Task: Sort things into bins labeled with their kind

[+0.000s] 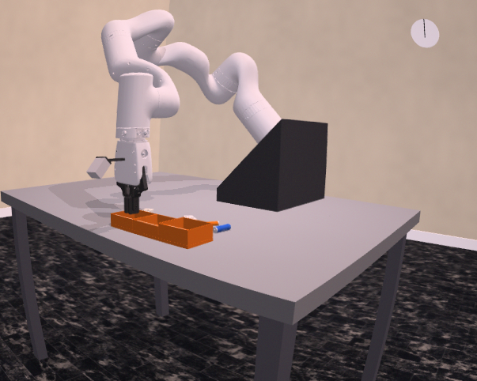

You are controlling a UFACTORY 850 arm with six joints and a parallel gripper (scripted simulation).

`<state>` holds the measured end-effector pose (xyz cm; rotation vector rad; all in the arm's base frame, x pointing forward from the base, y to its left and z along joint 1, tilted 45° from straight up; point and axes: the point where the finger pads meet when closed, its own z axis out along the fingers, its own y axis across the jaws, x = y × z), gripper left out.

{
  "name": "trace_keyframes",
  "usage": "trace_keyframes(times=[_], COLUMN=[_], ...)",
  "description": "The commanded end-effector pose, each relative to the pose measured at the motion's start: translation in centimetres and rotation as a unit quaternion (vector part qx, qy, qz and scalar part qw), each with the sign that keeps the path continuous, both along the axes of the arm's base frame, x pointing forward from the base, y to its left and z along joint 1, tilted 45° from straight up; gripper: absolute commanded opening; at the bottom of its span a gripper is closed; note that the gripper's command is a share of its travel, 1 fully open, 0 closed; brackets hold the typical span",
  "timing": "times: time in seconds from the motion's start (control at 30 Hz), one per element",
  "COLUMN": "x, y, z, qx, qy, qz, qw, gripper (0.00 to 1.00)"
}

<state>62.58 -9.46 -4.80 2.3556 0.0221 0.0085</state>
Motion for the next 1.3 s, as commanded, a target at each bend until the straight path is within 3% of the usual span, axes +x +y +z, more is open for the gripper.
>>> trace_keyframes(times=[0.0,0.53,1.03,1.27], x=[0.1,0.0,-0.5,-0.6], y=[0.2,2.5,7.8,8.2], z=[0.2,2.5,-2.8,-3.6], qx=[0.000,0.000,0.000,0.000], qy=[-0.001,-0.001,-0.001,-0.001], qz=[0.000,0.000,0.000,0.000], qw=[1.000,1.000,1.000,1.000], gripper=[0.07,0.07,0.07,0.07])
